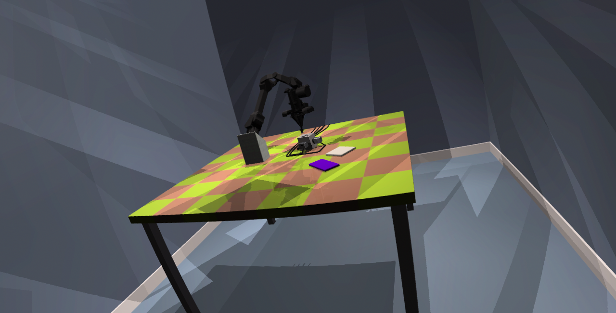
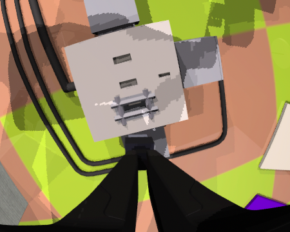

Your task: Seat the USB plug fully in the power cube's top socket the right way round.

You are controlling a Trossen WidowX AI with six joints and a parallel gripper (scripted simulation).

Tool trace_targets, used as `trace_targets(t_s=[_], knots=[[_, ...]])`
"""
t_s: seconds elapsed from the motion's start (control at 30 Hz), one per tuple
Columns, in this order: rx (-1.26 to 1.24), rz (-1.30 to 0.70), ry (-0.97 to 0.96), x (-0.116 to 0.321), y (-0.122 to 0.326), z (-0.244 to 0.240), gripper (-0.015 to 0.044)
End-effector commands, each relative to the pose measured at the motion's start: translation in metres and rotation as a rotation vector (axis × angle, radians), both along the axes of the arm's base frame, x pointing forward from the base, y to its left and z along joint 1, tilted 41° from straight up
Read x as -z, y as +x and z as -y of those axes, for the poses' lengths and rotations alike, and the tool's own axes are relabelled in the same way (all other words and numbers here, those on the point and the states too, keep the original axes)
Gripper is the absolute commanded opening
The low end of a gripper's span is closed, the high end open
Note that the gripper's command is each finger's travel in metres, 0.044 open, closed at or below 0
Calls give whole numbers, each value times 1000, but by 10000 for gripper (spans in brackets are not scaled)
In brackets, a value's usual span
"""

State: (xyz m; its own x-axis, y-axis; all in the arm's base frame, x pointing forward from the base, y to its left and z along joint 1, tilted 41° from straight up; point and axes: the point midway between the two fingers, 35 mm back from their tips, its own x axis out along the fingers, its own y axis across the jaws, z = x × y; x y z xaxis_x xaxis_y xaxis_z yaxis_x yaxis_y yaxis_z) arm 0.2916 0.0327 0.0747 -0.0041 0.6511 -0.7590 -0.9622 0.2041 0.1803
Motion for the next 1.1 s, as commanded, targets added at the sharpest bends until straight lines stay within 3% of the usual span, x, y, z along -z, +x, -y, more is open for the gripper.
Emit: trace_targets(t_s=[0.0,0.23,1.07], knots=[[-71,61,0,0,0,0,0],[-181,154,1,0,0,0,0],[-175,152,13,1,0,-2,0]])
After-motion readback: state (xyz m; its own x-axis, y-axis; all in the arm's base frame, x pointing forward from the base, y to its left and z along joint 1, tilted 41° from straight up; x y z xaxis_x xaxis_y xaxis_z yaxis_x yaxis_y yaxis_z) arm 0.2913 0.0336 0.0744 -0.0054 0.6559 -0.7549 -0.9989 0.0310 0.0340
